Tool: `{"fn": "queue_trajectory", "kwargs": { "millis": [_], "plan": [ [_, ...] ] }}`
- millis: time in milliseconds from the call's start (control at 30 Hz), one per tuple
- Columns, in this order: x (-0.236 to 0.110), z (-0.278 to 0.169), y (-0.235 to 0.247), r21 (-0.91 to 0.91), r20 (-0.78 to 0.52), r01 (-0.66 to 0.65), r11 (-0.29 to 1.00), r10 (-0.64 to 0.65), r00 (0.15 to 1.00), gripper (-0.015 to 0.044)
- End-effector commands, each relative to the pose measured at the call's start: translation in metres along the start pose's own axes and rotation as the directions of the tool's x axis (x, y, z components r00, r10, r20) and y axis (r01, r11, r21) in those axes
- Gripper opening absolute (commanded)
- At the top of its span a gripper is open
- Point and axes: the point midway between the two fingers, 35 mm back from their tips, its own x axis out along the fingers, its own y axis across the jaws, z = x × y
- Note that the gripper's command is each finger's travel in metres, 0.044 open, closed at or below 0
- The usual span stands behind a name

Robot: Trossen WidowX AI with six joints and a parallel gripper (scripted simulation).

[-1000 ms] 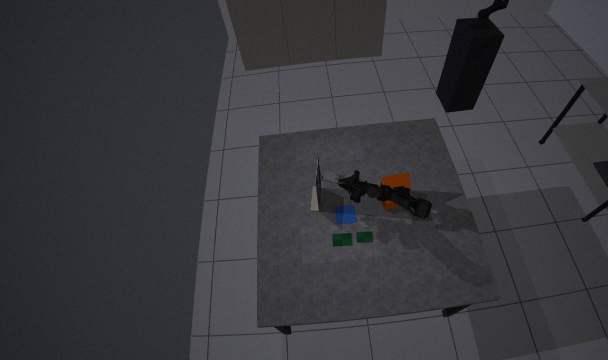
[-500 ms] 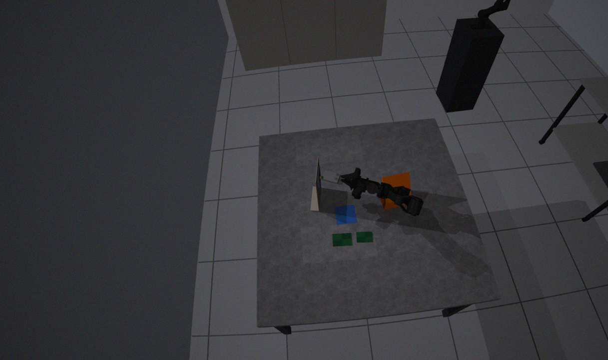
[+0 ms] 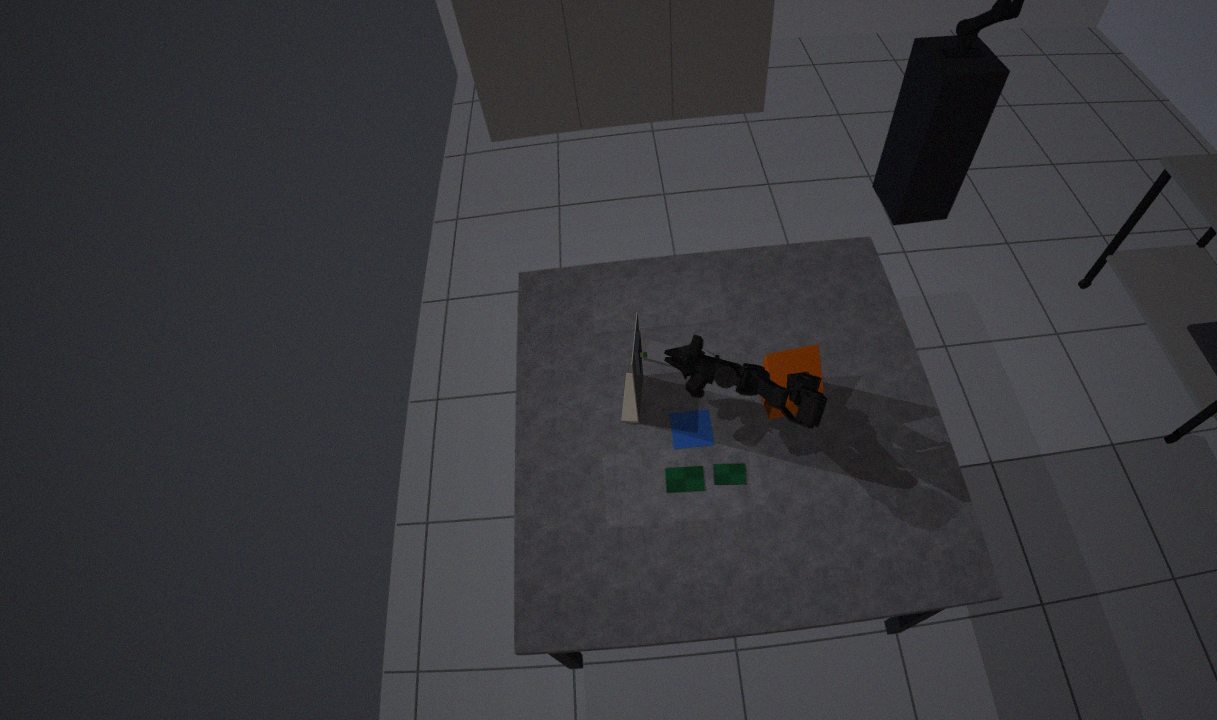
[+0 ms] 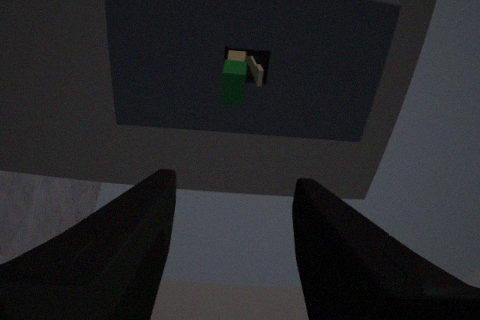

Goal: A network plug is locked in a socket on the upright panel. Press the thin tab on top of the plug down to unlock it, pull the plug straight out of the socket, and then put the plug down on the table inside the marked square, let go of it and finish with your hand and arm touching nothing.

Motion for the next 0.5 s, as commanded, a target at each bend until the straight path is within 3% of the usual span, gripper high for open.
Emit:
{"fn": "queue_trajectory", "kwargs": {
  "millis": [0,467],
  "plan": [
    [0.007,0.002,0.000,0.003,-0.001,0.003,1.000,-0.003,1.000,0.0156],
    [0.027,0.008,-0.001,0.003,0.000,0.004,1.000,-0.004,1.000,0.0156]
  ]
}}
